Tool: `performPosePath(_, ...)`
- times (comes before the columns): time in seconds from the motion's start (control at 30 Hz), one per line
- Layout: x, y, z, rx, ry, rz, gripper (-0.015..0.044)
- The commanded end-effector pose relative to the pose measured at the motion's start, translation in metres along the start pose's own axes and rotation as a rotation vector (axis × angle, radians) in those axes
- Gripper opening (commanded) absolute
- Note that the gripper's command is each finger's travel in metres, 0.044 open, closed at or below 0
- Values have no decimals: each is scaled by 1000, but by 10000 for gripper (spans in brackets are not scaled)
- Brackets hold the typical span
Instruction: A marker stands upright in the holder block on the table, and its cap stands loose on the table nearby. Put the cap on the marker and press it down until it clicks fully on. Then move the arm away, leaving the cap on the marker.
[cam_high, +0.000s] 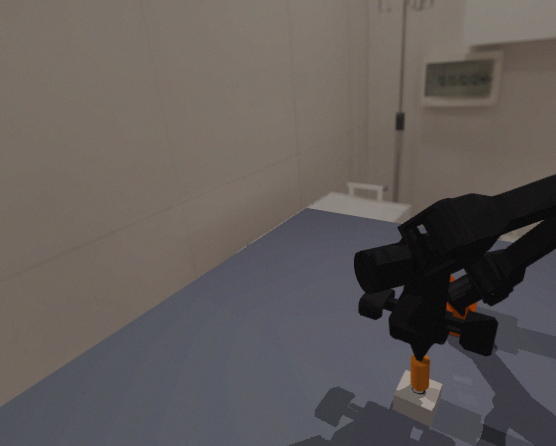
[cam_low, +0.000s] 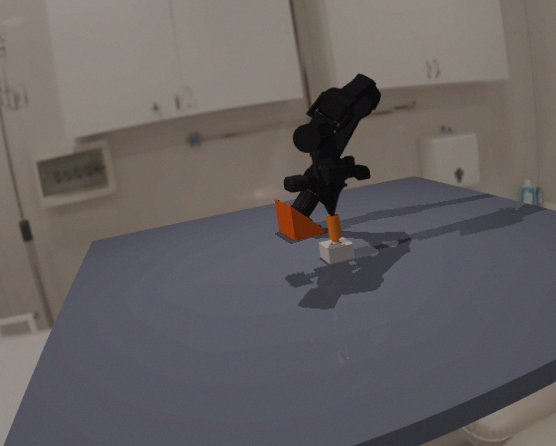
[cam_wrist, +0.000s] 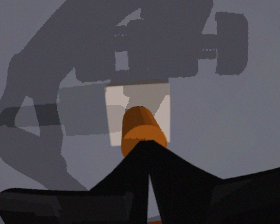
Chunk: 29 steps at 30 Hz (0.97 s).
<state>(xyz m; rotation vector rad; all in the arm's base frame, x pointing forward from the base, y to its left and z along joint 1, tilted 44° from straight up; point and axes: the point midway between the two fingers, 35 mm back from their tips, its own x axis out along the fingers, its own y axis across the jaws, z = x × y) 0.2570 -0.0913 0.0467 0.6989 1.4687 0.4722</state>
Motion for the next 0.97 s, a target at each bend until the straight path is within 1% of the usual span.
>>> performPosePath(0.0,-10,-1,1,5,-7,-4,0)
performPosePath(0.17,-79,-1,0,53,-52,-25,0)
performPosePath(0.2,-87,0,-1,58,-57,-27,0)
performPosePath(0.3,-89,0,-2,60,-58,-28,0)
performPosePath(0.83,-89,0,-2,60,-58,-28,420)
performPosePath(0.87,-89,0,-2,60,-58,-28,440)
performPosePath(0.93,-89,0,-2,60,-58,-28,440)
